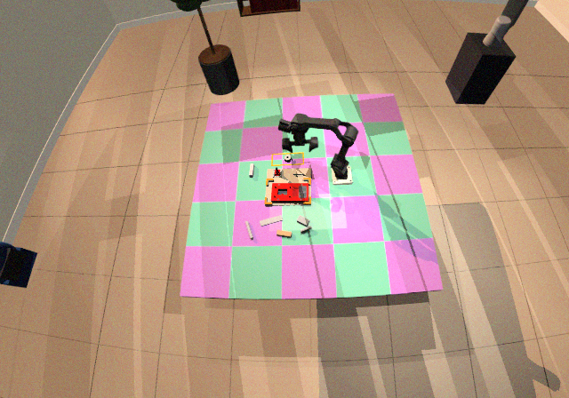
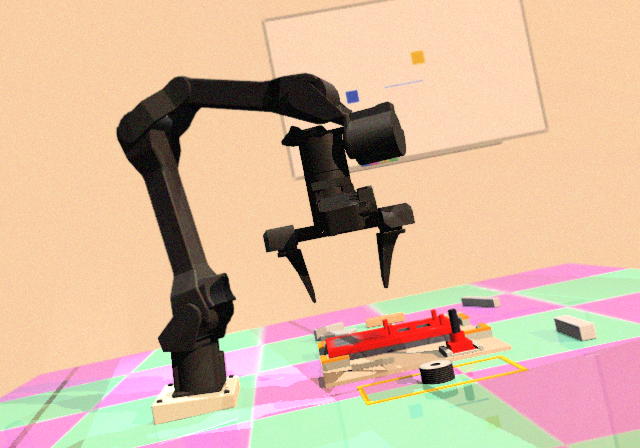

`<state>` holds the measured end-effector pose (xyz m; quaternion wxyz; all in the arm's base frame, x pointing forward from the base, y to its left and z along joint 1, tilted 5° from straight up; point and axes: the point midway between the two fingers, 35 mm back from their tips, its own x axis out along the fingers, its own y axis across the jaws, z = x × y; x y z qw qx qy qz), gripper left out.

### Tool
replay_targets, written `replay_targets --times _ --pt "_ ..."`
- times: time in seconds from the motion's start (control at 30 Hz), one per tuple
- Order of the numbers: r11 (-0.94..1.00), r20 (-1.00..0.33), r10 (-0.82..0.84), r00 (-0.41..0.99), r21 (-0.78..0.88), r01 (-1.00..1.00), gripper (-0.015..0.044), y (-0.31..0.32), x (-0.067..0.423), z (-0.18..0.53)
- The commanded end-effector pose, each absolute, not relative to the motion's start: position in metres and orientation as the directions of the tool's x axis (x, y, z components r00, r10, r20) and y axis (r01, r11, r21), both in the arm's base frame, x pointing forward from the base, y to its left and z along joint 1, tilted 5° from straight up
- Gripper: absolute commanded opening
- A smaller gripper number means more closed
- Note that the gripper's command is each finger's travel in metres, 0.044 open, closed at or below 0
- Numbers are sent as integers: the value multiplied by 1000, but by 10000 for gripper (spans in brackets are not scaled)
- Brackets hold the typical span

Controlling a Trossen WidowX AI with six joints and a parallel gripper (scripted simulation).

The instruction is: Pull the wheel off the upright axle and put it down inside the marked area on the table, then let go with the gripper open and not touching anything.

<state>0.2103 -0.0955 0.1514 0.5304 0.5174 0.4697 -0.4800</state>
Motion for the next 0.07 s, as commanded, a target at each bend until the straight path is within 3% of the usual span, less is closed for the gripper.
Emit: replay_targets --times 0.0,0.03 --pt "9 -995 -20 100 100 995 440 -95 210 152" --pt "9 -995 -20 100 100 995 440 -95 210 152"
